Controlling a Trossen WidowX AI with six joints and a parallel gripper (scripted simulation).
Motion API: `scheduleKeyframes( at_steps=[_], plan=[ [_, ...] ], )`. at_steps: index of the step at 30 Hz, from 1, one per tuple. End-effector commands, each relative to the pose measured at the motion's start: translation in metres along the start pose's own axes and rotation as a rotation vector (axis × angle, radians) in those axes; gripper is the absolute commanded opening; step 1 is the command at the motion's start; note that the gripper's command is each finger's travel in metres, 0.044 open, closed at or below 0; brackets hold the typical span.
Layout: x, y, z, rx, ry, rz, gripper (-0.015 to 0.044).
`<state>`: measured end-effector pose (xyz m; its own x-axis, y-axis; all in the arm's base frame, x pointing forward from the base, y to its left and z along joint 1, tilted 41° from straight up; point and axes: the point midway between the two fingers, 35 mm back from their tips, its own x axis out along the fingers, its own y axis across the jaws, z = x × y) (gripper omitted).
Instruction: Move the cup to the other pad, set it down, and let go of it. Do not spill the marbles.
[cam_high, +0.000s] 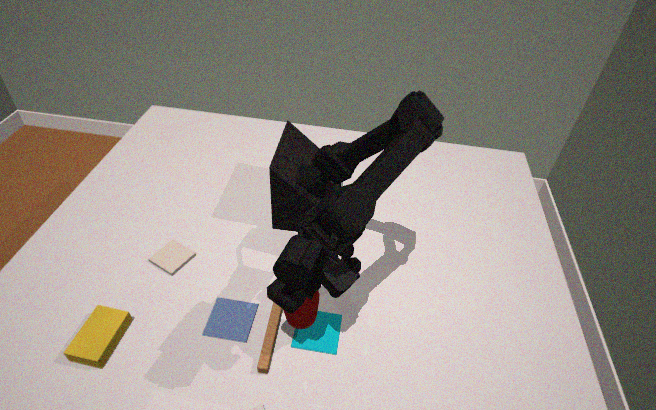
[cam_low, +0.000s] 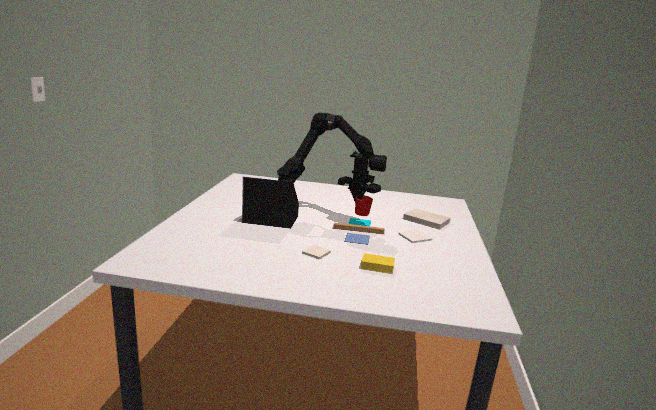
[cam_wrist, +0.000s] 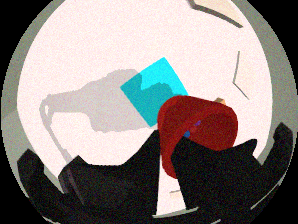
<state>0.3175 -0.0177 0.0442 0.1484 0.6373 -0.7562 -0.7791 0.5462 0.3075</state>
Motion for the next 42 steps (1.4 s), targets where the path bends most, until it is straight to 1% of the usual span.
scheduleKeyframes(
  at_steps=[1,10,14,42],
  plan=[
    [0.003,0.009,0.007,0.009,0.0,0.012,0.0],
    [0.004,0.025,0.024,0.009,-0.001,0.013,0.0],
    [0.007,0.025,0.024,0.009,-0.001,0.013,0.0],
    [0.049,0.027,0.026,0.009,-0.003,0.014,0.0]
  ],
)
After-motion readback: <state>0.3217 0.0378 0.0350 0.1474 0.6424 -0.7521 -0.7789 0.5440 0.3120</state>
